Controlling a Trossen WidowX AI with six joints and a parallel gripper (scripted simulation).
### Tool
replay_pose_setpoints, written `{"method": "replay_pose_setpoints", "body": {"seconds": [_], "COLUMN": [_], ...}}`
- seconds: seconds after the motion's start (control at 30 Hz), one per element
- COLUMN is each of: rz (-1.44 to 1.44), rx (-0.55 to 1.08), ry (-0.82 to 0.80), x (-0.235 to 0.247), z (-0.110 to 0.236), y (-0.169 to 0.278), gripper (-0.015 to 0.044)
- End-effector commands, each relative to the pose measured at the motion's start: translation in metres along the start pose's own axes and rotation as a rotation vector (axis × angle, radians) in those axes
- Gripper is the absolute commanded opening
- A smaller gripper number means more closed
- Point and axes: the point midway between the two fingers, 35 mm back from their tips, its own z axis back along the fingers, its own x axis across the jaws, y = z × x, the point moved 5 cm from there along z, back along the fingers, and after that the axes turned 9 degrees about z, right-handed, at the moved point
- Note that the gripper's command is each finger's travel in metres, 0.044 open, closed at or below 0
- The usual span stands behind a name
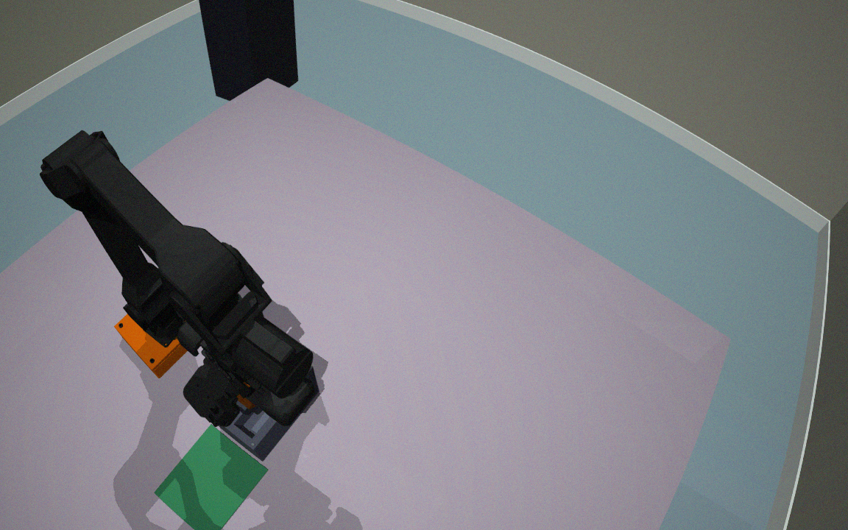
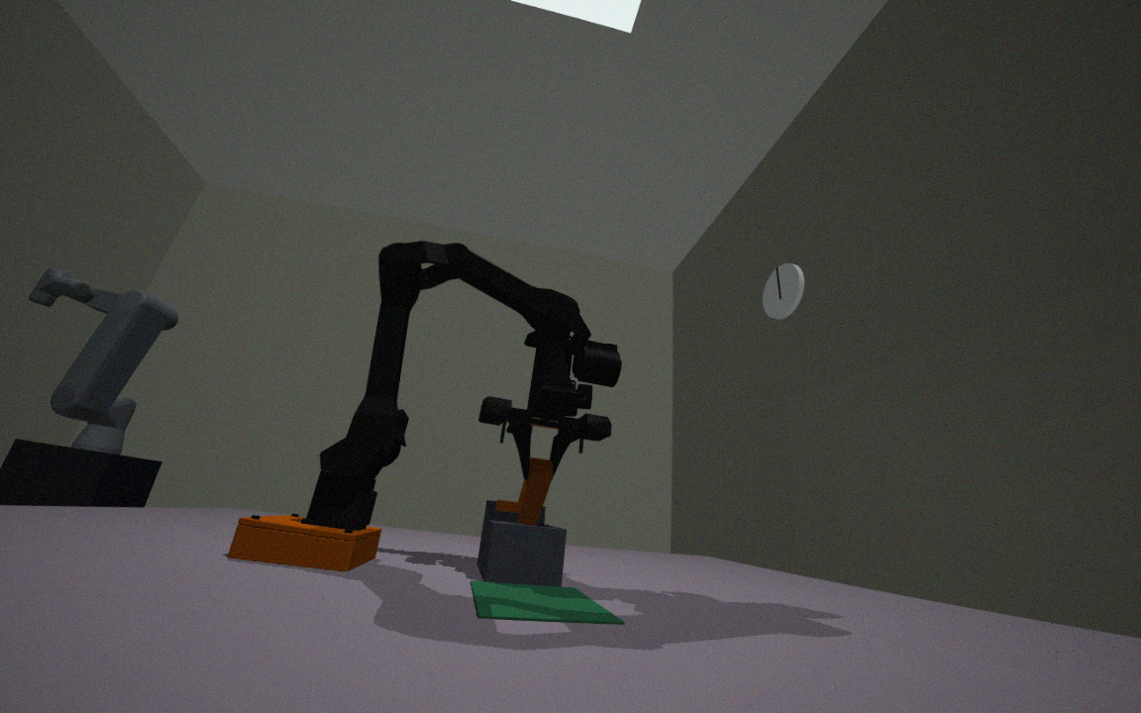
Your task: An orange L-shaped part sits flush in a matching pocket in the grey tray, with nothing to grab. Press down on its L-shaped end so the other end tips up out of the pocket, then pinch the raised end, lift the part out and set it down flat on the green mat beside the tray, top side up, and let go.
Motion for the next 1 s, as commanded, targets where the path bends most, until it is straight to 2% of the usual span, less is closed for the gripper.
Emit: {"method": "replay_pose_setpoints", "body": {"seconds": [0.0, 0.53, 0.97], "rz": [-0.004, -0.004, -0.004], "rx": [0.008, 0.008, 0.007], "ry": [-0.013, -0.013, -0.013], "x": [0.001, 0.001, -0.002], "z": [0.009, 0.034, 0.034], "y": [0.001, 0.001, -0.011], "gripper": [0.0000, 0.0000, 0.0000]}}
